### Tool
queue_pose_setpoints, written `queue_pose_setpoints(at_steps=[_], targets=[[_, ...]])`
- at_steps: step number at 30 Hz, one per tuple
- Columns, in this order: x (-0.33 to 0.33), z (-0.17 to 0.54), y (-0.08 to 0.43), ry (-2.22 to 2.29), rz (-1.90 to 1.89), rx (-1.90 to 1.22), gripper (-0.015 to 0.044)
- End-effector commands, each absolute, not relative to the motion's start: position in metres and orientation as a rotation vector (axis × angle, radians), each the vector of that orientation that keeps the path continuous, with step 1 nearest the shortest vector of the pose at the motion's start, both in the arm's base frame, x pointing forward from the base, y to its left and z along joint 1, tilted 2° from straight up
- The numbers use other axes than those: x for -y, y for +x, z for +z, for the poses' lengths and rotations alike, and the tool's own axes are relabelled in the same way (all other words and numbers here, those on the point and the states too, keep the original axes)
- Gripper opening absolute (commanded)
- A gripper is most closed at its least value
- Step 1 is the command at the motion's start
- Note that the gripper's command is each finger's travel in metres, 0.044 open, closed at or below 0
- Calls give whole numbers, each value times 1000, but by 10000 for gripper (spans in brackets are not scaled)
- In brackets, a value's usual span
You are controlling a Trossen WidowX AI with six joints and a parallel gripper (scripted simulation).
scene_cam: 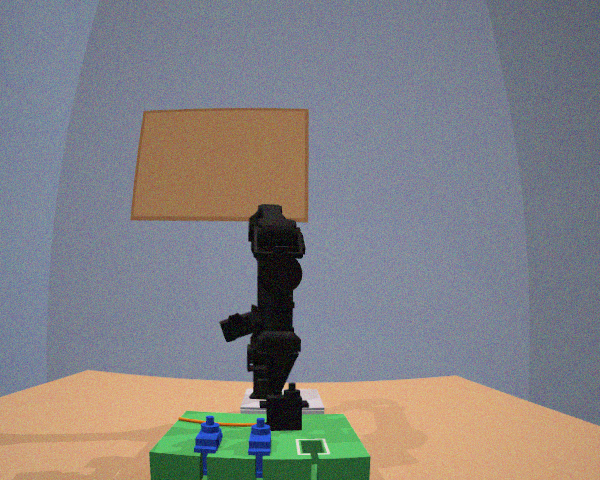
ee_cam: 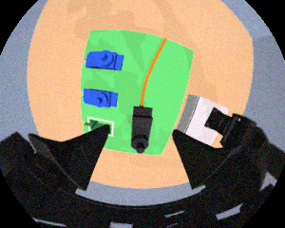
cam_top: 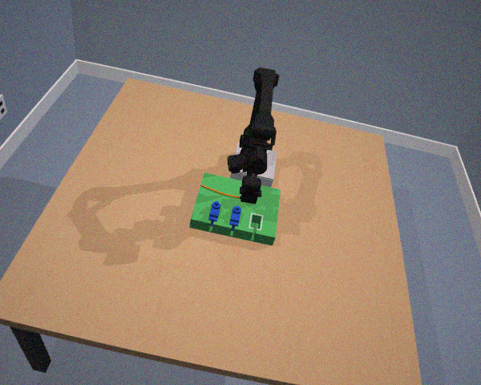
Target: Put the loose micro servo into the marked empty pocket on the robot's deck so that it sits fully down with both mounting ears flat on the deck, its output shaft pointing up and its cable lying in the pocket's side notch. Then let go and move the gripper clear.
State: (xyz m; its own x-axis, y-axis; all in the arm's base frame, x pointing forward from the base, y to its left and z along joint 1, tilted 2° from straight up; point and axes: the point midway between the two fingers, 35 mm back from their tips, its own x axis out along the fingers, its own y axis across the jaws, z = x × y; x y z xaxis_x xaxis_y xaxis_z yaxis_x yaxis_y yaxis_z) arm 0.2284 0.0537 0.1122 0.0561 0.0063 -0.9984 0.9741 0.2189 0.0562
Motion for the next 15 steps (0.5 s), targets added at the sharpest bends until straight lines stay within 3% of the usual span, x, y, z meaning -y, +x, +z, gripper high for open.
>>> queue_pose_setpoints(at_steps=[1, 15], targets=[[-54, 107, 228, 1071, -1001, -1269, 440], [-54, 89, 229, 1071, -1001, -1269, 440]])
